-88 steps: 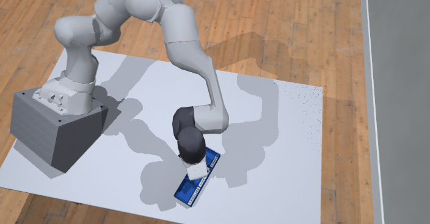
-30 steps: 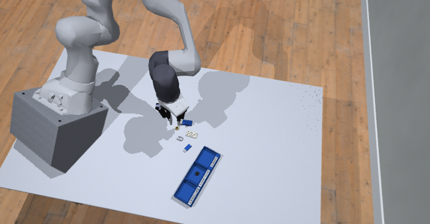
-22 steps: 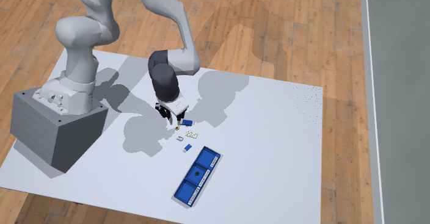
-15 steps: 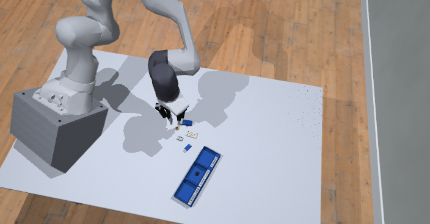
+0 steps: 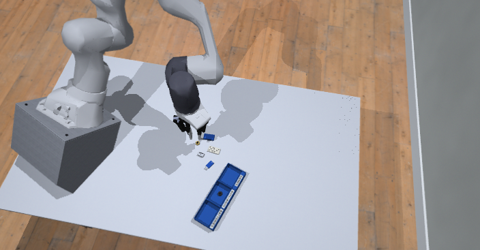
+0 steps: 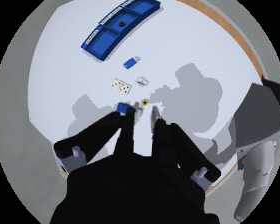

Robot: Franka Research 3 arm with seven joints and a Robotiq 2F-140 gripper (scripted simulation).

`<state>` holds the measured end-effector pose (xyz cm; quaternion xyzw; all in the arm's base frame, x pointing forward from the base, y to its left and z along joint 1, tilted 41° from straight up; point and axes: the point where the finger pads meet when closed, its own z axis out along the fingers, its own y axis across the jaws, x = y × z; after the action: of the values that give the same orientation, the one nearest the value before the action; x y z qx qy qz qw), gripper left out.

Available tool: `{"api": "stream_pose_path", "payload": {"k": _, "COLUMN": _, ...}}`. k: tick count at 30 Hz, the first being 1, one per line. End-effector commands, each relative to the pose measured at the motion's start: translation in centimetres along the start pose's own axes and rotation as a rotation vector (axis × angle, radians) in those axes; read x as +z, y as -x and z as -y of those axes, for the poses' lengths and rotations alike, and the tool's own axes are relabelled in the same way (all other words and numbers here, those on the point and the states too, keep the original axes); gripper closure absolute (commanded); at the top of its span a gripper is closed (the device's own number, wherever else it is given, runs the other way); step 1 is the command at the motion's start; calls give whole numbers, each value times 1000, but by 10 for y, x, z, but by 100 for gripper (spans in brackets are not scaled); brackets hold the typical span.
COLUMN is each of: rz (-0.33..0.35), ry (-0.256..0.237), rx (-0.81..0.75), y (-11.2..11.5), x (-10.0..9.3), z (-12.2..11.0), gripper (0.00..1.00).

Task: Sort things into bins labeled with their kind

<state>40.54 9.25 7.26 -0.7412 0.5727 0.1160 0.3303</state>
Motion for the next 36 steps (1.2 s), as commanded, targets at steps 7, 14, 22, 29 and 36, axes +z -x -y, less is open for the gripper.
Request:
{"api": "stream_pose_path", "payload": {"k": 7, "rz": -3, "ry": -4, "rx": -6, "y": -2, "x": 27, "z": 2, "gripper": 81}}
{"api": "stream_pose_path", "payload": {"k": 14, "rz": -3, "ry": -4, "rx": -6, "y": -4, "x": 55, "z": 3, "gripper": 81}}
{"api": "stream_pose_path", "payload": {"k": 22, "rz": -3, "ry": -4, "rx": -6, "y": -4, "x": 60, "z": 4, "gripper": 81}}
{"api": "stream_pose_path", "payload": {"k": 29, "rz": -3, "ry": -4, "rx": -6, "y": -3, "x": 68, "z": 3, "gripper": 81}}
{"api": "stream_pose_path", "payload": {"k": 36, "rz": -3, "ry": -4, "rx": -6, "y": -2, "x": 68, "z": 3, "gripper": 81}}
